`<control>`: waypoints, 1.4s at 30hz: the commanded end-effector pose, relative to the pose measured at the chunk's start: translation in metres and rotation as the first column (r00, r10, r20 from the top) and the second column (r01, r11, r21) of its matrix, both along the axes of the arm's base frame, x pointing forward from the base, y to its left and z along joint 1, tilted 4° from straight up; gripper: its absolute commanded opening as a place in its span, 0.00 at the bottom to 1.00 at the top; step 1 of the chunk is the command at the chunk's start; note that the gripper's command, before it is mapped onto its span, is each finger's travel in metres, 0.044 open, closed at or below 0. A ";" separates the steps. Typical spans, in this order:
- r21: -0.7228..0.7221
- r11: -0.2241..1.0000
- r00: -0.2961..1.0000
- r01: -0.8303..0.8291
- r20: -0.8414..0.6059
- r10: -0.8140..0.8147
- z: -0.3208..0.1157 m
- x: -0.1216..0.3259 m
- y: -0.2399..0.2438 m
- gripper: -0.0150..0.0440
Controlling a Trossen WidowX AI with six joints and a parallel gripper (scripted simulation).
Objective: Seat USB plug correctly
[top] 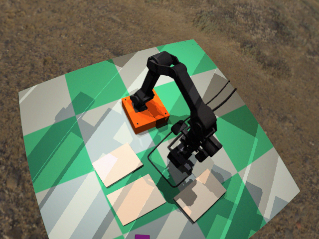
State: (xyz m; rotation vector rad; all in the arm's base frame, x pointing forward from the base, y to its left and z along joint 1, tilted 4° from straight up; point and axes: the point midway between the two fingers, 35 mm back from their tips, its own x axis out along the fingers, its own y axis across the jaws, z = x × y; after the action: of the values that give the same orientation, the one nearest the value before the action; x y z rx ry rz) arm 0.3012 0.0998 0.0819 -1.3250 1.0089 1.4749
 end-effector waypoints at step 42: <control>0.006 1.000 1.000 -0.006 0.000 0.006 -0.006 0.000 0.001 0.25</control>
State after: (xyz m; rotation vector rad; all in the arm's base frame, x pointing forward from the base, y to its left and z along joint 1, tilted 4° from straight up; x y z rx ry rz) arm 0.3011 0.0999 0.0769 -1.3253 1.0083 1.4754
